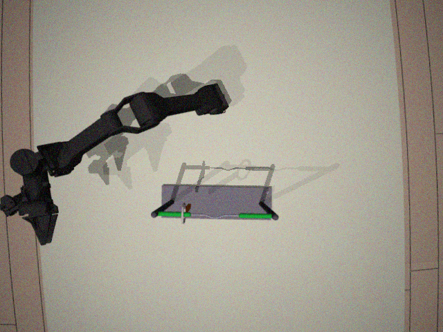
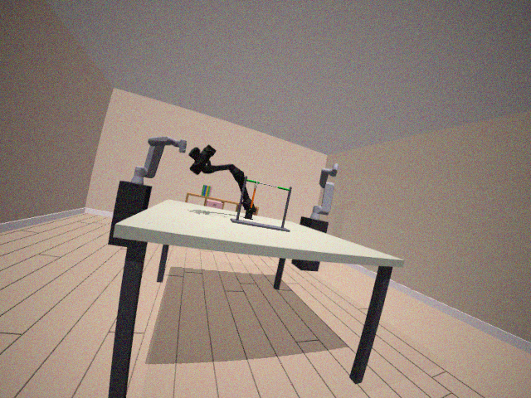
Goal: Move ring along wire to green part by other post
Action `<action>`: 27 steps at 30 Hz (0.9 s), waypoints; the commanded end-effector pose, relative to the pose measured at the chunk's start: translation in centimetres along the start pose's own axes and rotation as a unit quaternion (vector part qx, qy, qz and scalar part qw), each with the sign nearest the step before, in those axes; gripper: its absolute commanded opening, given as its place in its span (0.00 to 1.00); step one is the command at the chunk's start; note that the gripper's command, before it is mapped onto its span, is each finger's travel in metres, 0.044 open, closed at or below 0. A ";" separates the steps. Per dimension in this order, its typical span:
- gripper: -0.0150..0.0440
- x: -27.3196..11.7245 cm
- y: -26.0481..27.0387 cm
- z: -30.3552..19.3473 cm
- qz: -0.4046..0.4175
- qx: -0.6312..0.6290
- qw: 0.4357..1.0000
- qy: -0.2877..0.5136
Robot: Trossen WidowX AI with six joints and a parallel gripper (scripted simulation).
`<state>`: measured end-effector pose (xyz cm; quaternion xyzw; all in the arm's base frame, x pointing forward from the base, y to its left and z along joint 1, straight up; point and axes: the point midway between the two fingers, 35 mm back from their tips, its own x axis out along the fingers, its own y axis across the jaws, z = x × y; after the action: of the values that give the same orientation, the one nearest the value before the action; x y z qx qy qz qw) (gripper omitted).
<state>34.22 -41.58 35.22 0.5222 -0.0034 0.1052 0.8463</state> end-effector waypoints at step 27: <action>0.53 -1.1 3.3 -12.6 -0.057 -0.195 0.979 -0.021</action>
<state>31.66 -31.00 33.66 0.3681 -0.0166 0.0535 0.9281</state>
